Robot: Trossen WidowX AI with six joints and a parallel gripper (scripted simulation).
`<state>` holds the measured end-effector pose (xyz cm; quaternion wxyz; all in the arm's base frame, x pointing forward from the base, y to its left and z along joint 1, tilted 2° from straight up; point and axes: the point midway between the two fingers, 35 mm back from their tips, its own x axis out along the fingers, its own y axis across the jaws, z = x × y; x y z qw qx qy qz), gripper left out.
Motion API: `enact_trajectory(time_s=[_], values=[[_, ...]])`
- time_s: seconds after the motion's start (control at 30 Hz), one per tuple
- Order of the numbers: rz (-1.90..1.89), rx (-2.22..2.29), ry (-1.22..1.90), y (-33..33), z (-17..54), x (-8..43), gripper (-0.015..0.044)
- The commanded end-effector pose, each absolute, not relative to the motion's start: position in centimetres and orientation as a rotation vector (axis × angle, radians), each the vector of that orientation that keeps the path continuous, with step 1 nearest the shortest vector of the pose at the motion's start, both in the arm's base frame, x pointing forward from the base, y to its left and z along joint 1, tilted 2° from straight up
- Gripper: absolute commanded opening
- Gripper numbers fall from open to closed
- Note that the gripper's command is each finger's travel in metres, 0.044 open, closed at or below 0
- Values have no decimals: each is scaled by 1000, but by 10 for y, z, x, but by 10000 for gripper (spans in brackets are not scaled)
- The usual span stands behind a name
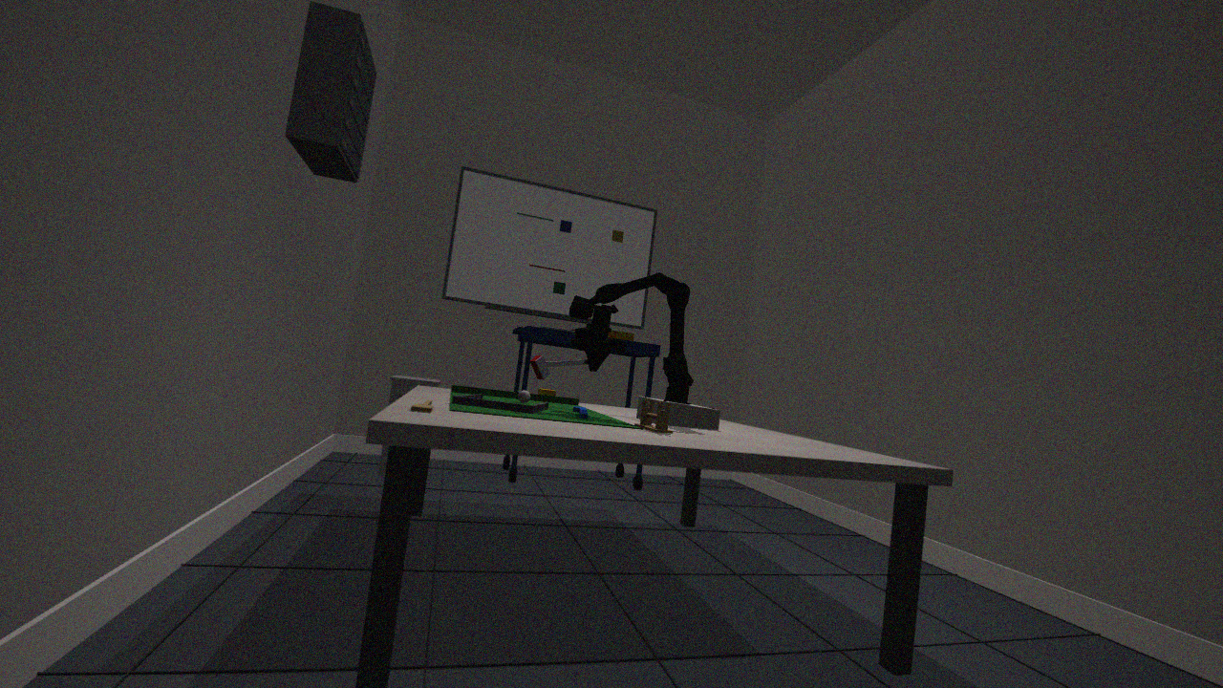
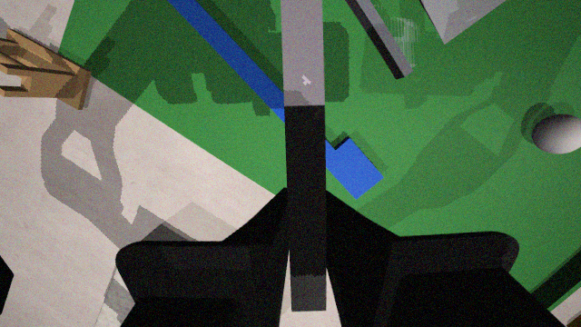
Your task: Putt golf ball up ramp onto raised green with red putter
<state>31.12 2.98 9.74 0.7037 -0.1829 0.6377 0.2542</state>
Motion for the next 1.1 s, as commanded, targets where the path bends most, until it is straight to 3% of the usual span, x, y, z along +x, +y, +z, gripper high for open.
enact_trajectory(time_s=[0.0, 1.07], values=[[452, -320, 1449, 3, 100, 315, 0], [-263, 244, 1571, -164, 106, 275, 0]])
